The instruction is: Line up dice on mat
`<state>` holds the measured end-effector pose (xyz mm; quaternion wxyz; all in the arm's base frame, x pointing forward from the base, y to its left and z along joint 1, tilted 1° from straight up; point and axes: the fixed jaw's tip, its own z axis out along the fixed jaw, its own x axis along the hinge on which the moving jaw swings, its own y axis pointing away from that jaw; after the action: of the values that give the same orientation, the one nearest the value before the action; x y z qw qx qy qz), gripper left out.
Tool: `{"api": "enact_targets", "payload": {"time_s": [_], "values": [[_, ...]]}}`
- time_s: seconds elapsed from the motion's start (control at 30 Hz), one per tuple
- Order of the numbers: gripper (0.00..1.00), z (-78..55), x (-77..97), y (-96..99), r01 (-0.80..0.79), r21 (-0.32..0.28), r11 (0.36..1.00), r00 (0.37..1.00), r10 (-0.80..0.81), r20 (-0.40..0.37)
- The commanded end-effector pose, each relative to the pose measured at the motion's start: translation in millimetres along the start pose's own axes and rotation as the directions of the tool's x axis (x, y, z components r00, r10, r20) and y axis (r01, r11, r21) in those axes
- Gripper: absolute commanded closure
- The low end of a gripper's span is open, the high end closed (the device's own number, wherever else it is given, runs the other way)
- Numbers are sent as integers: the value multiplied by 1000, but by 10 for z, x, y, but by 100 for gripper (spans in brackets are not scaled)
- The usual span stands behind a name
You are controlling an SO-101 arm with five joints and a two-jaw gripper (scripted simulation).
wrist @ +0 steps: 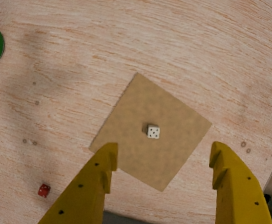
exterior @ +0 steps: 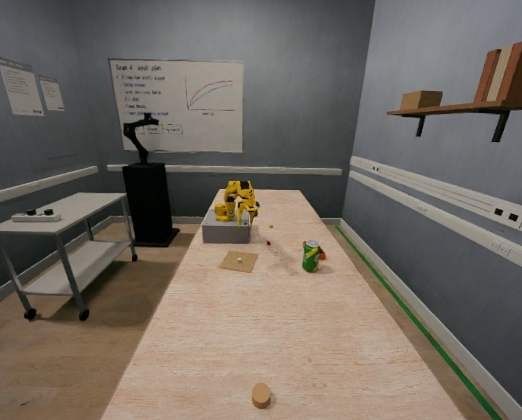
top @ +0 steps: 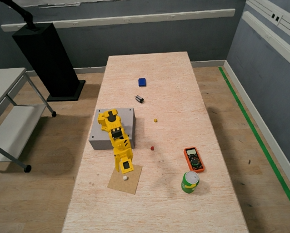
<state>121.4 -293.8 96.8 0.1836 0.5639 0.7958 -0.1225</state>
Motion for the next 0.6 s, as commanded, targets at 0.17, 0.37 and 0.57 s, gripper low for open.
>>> {"api": "enact_targets", "payload": {"time_s": [0.17,0.37,0.57], "values": [[75,-69,81,638,229,-88,970,974,-228,18],[75,-134,315,1257,443,-171,880,896,-442,46],[75,-221,576,1685,591,-228,774,804,-589,83]]}}
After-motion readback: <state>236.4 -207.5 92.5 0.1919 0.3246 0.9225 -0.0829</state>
